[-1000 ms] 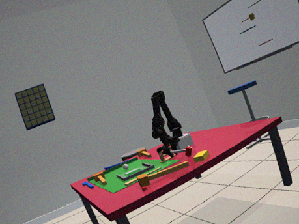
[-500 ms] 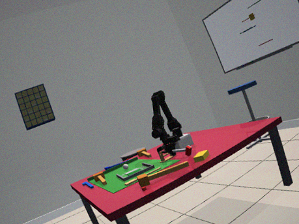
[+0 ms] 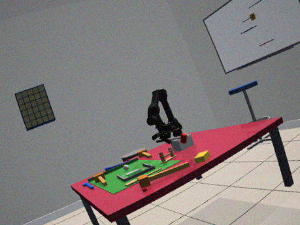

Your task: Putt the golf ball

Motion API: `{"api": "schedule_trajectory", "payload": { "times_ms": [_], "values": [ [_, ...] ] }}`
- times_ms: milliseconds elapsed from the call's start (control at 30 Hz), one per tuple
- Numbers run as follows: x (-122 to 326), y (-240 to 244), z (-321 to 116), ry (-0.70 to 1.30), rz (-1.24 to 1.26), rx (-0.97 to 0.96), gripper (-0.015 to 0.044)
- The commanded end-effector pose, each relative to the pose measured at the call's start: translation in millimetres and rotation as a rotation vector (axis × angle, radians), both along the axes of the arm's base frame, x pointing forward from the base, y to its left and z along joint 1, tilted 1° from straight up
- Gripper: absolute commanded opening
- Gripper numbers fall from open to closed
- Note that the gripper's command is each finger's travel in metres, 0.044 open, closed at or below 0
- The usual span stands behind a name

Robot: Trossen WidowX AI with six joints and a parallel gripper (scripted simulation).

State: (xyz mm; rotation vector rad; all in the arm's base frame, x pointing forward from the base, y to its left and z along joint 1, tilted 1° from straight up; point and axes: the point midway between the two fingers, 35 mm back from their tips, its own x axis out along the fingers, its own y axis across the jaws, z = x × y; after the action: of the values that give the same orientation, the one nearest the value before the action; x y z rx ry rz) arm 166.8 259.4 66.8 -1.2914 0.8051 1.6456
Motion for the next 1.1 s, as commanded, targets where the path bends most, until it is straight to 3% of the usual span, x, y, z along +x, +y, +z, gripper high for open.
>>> {"api": "schedule_trajectory", "payload": {
  "times_ms": [0, 1067],
  "values": [
    [3.5, -1.5, -1.6, 0.001, -0.016, -0.003, 0.0],
    [145.1, -131.5, 0.6, 0.039, -0.839, -0.089, 0.0]
  ]
}}
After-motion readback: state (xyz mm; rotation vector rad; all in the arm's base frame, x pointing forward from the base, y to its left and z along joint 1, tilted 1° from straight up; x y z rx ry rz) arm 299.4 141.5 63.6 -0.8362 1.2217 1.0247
